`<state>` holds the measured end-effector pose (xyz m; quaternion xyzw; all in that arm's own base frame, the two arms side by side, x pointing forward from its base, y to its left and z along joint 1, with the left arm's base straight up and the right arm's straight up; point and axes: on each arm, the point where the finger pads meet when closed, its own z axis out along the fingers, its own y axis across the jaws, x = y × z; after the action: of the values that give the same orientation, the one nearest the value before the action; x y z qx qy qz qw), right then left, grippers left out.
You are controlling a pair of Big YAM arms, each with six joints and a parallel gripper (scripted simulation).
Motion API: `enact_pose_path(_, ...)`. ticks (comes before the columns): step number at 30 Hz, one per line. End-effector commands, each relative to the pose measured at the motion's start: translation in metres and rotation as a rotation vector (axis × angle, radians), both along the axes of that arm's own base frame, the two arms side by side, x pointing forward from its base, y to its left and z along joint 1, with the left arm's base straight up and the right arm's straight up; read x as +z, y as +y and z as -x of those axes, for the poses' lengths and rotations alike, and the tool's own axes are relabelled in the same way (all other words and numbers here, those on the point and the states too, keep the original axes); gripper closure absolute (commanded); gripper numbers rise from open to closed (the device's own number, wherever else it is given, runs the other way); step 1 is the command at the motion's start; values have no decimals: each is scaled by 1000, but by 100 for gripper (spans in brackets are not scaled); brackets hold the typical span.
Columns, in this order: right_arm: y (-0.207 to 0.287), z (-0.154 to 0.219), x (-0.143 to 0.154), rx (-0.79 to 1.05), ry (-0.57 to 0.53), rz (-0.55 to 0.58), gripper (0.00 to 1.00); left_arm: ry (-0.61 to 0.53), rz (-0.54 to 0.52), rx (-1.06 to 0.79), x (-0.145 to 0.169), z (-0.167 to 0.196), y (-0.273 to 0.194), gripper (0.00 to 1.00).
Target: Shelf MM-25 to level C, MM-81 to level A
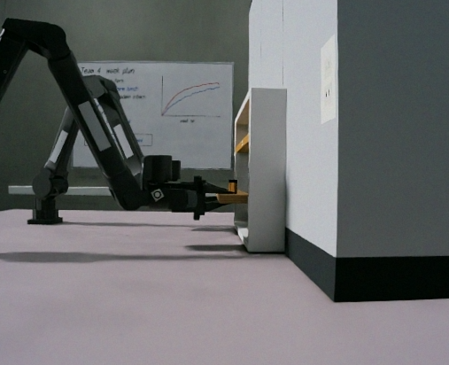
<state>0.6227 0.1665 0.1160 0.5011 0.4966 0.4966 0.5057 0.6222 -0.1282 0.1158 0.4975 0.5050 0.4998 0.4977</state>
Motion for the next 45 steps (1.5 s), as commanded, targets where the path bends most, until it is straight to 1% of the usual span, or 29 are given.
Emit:
enact_pose_path(1, 3, -29, 28, -3, -58, -11, 88, -71, 16, -1, 31, -31, -3, 88)
enact_pose_path(29, 3, -73, 22, -3, -50, -13, 88, -70, 14, -1, 26, -75, -2, 88)
enact_pose_path(45, 2, -87, 20, -4, -51, -15, 88, -73, 14, -1, 25, -89, -2, 88)
